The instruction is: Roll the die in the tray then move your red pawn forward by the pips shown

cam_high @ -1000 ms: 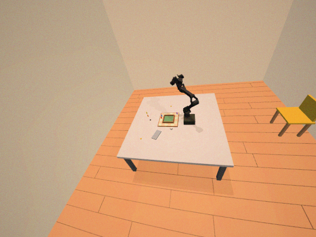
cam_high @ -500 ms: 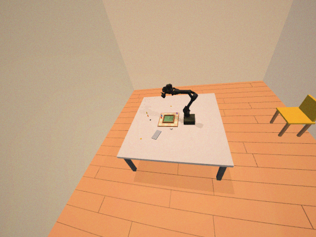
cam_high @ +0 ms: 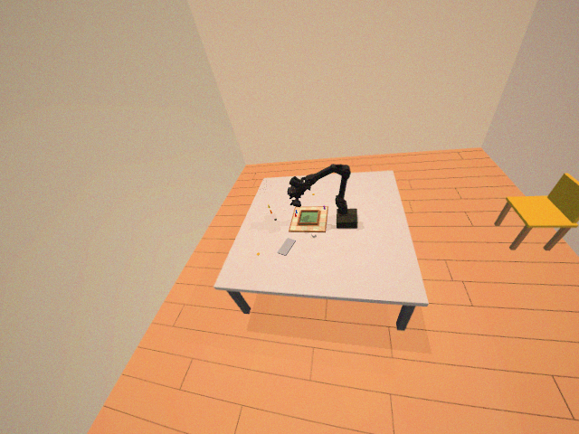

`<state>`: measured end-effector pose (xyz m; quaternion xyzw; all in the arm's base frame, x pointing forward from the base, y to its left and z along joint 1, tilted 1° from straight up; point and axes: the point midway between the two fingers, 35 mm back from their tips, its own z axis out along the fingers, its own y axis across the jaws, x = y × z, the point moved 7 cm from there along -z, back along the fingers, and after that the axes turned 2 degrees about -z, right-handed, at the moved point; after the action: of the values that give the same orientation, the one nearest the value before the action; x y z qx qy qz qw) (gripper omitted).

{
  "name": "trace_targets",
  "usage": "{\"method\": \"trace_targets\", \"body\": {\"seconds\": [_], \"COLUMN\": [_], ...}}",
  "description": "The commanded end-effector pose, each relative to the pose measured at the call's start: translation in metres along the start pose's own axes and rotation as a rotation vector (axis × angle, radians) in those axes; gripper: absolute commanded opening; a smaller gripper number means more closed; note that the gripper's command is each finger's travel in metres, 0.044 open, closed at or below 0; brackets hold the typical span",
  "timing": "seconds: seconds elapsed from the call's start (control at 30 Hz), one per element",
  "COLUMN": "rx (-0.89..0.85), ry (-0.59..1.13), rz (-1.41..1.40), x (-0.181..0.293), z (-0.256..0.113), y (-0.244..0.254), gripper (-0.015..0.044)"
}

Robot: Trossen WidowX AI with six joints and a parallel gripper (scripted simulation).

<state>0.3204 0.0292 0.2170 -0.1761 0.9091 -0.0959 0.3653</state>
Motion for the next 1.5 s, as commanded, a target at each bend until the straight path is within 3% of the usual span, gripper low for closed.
{"method": "trace_targets", "body": {"seconds": [0.0, 0.43, 0.73, 1.47], "rx": [-0.166, -0.439, -0.441, -0.441], "ry": [0.132, 0.609, 0.616, 0.616], "rz": [-0.062, -0.327, -0.331, -0.331], "x": [0.009, 0.082, 0.086, 0.11], "z": [0.014, 0.004, 0.0, 0.028], "y": [0.058, 0.209, 0.215, 0.227], "gripper": [0.0275, 0.0275, 0.0275, 0.0275]}}
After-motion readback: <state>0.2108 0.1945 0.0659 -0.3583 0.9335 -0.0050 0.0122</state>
